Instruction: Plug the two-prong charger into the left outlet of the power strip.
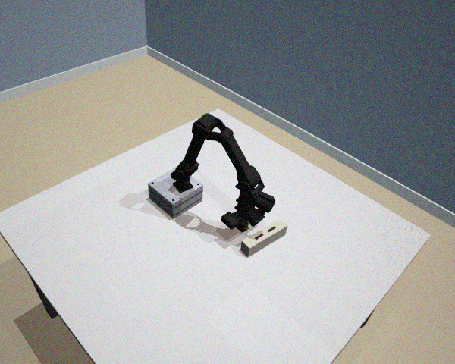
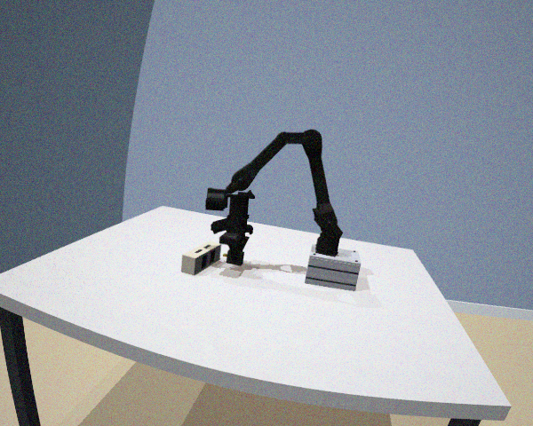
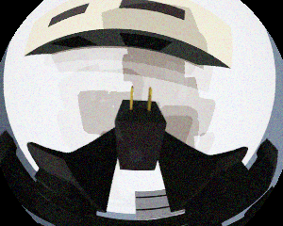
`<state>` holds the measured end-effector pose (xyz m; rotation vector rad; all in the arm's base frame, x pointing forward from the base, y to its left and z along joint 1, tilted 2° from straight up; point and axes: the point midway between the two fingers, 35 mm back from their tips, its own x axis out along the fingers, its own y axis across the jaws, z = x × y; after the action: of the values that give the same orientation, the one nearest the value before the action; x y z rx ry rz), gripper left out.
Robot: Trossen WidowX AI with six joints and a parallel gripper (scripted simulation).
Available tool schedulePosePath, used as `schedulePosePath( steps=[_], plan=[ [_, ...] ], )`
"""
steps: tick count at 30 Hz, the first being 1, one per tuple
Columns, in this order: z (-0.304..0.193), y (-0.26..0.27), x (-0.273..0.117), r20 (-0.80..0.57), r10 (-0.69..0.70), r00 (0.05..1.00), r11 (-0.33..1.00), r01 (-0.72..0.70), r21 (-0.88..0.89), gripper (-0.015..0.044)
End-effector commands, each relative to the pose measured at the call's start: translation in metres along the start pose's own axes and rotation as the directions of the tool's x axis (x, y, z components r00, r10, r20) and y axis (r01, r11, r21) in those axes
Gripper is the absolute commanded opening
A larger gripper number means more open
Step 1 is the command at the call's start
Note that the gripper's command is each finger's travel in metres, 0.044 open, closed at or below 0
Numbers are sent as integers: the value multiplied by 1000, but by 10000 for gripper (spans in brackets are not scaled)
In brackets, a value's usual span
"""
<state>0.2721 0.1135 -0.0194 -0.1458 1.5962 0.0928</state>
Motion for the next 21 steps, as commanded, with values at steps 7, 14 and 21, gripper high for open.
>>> schedulePosePath(
  steps=[7, 14, 21],
  plan=[
    [-2, 23, 4, -1, 7, 1000, 999, -7, 31, 0],
    [-6, 40, 7, -3, 9, 1000, 999, -8, 52, 0],
    [-11, 56, 11, -5, 10, 1000, 997, -10, 72, 0]
  ],
)
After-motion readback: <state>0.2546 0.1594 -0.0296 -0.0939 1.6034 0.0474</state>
